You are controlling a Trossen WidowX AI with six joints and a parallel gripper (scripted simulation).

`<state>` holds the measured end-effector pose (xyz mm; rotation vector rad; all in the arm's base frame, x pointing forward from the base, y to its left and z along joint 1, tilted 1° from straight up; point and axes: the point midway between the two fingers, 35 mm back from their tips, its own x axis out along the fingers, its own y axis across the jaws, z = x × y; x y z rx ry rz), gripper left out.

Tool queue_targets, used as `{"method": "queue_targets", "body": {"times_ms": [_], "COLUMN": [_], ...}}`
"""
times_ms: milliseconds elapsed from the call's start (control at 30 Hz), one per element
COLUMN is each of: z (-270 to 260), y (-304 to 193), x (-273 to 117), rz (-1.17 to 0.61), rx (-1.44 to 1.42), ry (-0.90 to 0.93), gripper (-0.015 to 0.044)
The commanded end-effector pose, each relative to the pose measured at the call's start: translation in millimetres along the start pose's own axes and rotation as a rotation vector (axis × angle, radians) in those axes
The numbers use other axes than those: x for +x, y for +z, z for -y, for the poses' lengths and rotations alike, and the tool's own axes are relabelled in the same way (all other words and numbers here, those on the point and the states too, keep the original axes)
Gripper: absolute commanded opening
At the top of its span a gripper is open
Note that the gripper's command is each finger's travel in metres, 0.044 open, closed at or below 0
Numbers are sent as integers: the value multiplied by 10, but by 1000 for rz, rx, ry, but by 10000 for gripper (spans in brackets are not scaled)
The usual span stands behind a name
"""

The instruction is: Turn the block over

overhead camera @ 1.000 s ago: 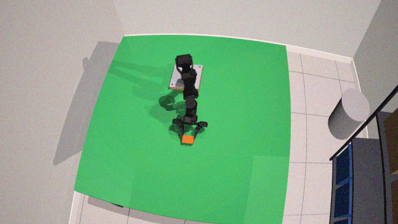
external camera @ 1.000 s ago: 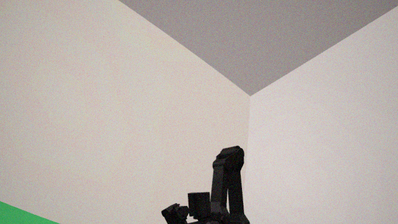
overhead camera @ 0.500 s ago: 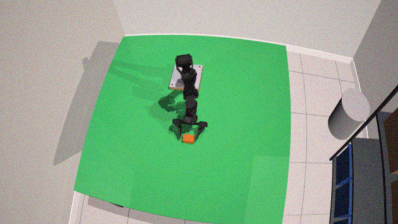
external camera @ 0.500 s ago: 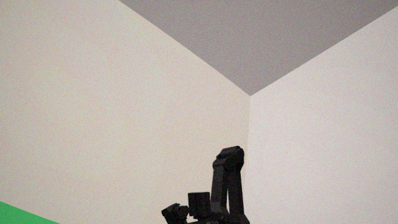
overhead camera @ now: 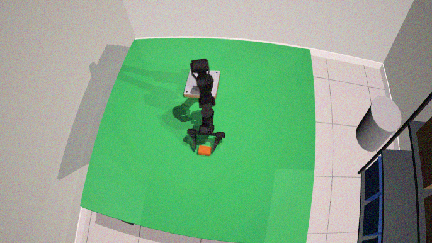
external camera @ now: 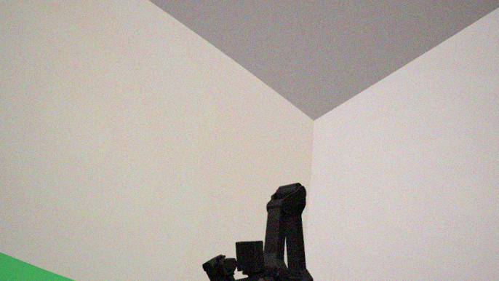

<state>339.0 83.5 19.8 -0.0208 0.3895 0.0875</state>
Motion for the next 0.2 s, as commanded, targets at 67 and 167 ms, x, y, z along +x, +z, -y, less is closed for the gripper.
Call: {"method": "queue_targets", "body": {"times_ms": [67, 167], "z": [4, 4], "y": [3, 3], "x": [-1, -1], "rz": [2, 2], "rx": [-4, -4], "ry": [-3, -3], "gripper": [440, 440]}}
